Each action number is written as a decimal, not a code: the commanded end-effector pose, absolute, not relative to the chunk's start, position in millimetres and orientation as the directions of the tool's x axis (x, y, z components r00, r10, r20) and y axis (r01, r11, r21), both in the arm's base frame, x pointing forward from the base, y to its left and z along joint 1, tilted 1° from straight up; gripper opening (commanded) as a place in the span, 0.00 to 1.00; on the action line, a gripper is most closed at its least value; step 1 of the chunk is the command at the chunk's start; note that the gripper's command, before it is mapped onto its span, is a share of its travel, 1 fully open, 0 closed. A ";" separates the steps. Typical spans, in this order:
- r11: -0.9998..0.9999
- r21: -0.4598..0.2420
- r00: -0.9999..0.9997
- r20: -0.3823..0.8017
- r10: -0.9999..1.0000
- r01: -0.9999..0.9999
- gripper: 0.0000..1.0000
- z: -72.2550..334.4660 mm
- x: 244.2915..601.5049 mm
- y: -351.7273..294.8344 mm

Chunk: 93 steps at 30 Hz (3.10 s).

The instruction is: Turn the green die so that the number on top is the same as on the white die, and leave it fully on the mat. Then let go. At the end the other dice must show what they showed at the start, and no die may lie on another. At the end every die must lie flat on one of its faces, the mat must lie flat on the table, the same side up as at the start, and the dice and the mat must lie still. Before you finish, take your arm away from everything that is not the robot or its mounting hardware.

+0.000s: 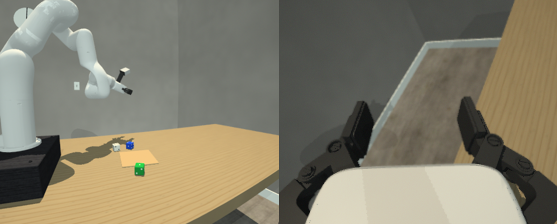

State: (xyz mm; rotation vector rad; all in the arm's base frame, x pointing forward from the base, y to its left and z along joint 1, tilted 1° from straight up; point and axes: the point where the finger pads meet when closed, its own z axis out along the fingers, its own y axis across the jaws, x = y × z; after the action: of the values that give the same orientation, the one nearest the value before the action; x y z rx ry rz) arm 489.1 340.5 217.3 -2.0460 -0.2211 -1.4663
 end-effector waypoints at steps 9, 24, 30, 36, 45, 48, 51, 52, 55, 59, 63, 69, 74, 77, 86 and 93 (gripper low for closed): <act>-0.829 -0.475 0.483 0.823 -0.299 0.295 1.00 200.2 519.0 297.4; -0.794 -0.601 0.584 0.614 -0.530 -0.089 1.00 164.6 554.7 203.6; -0.743 -0.622 0.576 0.523 -0.628 -0.246 1.00 151.3 560.6 165.0; -0.676 -0.627 0.543 0.438 -0.716 -0.387 1.00 139.7 561.9 129.2; -0.533 -0.606 0.445 0.306 -0.842 -0.590 1.00 122.6 556.2 73.2; -0.477 -0.592 0.401 0.266 -0.877 -0.650 1.00 117.4 552.3 55.3; -0.415 -0.574 0.351 0.226 -0.909 -0.705 1.00 112.4 547.3 37.4; -0.403 -0.571 0.341 0.219 -0.914 -0.715 1.00 111.5 546.2 34.1; -0.338 -0.549 0.285 0.182 -0.941 -0.765 1.00 106.7 540.1 16.7; -0.244 -0.515 0.203 0.135 -0.970 -0.822 1.00 100.7 530.3 -6.2; -0.146 -0.476 0.116 0.093 -0.989 -0.867 1.00 95.3 519.1 -27.9; -0.001 -0.413 -0.018 0.043 -0.999 -0.911 1.00 88.5 500.4 -57.1; 0.113 -0.360 -0.126 0.013 -0.992 -0.926 1.00 84.0 484.1 -78.1; 0.189 -0.323 -0.198 -0.003 -0.980 -0.927 1.00 81.4 472.5 -91.1; 0.405 -0.208 -0.408 -0.030 -0.912 -0.890 1.00 75.7 434.9 -125.3; 0.551 -0.123 -0.551 -0.030 -0.834 -0.826 1.00 73.5 405.1 -145.9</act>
State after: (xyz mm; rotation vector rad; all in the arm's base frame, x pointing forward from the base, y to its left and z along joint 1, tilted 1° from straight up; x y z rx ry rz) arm 427.0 -128.9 72.9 -1.5797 2.5570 -0.2185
